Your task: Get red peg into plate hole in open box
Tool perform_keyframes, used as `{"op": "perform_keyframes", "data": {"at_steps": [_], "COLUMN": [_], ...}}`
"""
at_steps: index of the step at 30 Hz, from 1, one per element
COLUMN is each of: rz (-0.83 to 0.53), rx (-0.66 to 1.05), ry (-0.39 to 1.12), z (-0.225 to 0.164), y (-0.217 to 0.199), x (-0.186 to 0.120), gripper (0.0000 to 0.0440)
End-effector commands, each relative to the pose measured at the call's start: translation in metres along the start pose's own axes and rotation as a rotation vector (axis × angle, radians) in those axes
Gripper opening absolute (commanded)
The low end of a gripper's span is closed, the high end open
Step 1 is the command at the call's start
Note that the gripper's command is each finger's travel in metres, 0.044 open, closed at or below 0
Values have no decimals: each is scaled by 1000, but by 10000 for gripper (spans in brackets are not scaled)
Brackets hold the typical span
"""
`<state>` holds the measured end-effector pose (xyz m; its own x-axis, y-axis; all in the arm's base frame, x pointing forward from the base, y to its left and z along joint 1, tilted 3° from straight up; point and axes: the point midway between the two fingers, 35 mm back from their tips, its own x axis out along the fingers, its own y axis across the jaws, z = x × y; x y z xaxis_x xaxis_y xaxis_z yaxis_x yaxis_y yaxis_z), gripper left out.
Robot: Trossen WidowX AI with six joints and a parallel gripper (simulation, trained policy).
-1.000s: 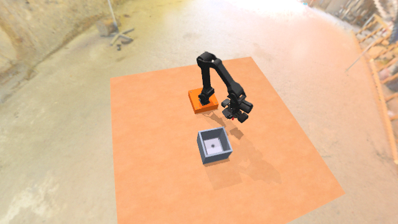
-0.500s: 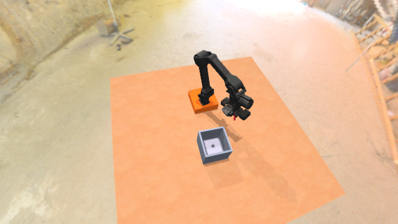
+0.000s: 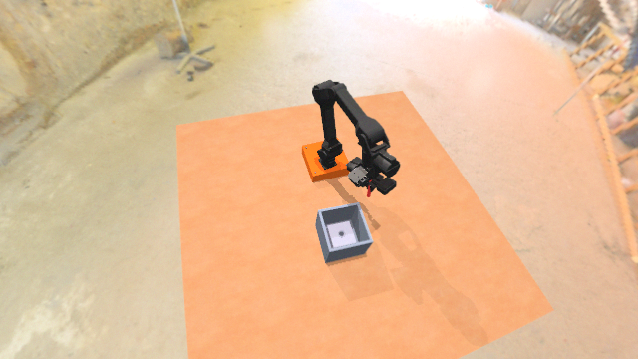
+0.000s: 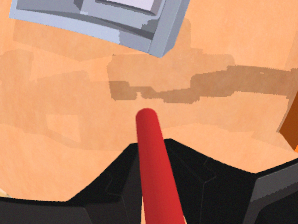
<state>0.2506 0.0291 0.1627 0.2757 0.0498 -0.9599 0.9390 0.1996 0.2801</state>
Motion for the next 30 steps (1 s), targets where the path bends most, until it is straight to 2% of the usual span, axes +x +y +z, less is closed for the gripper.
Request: {"op": "perform_keyframes", "data": {"at_steps": [1,30], "rz": [-11,-91], "rx": [4,44], "ry": [-24,-69], "z": [13,87], "y": [0,4], "x": [-2,7], "gripper": [0,0]}}
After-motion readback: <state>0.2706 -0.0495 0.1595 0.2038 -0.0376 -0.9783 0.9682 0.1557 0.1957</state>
